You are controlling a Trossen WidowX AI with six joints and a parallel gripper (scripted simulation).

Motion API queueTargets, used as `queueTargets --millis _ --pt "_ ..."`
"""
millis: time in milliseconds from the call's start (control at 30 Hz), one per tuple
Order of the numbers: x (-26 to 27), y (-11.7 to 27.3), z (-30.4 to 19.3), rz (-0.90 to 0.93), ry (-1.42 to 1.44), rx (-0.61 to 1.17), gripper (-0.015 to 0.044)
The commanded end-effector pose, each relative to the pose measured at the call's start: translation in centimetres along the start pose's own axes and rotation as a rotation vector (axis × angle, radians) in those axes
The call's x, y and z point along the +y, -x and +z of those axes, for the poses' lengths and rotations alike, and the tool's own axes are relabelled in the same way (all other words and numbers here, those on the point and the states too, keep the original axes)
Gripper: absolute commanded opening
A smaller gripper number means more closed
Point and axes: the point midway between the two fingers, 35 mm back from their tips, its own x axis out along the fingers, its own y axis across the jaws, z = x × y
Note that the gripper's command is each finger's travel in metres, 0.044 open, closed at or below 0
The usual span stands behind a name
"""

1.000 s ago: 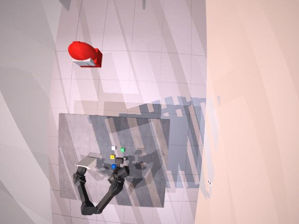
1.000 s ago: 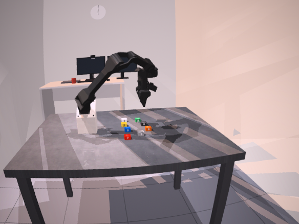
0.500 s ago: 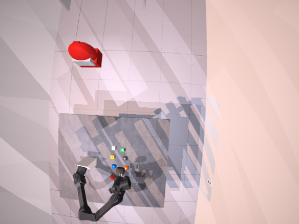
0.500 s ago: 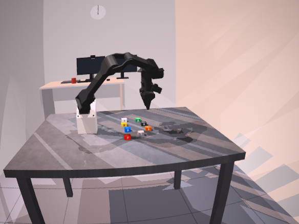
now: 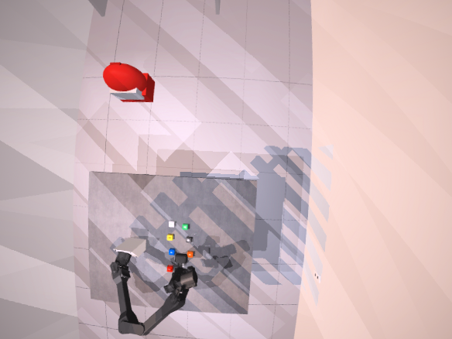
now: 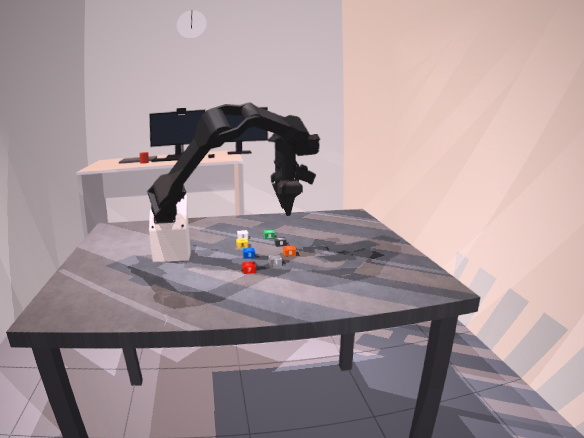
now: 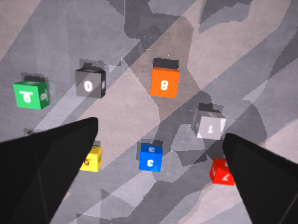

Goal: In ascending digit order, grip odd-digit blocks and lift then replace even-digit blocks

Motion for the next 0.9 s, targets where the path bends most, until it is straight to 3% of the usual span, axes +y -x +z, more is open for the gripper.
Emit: queueTargets --millis 0,233,467,867 --pt "0.0 -0.1 -0.1 -0.003 0.007 0.002 0.04" --pt "-0.3 0.0 -0.2 -0.003 0.007 0.002 0.04" --pt "-7.1 0.0 -3.3 -0.005 0.009 0.004 0.04" --pt "-7.3 0.0 -3.4 -0.005 0.009 0.004 0.04"
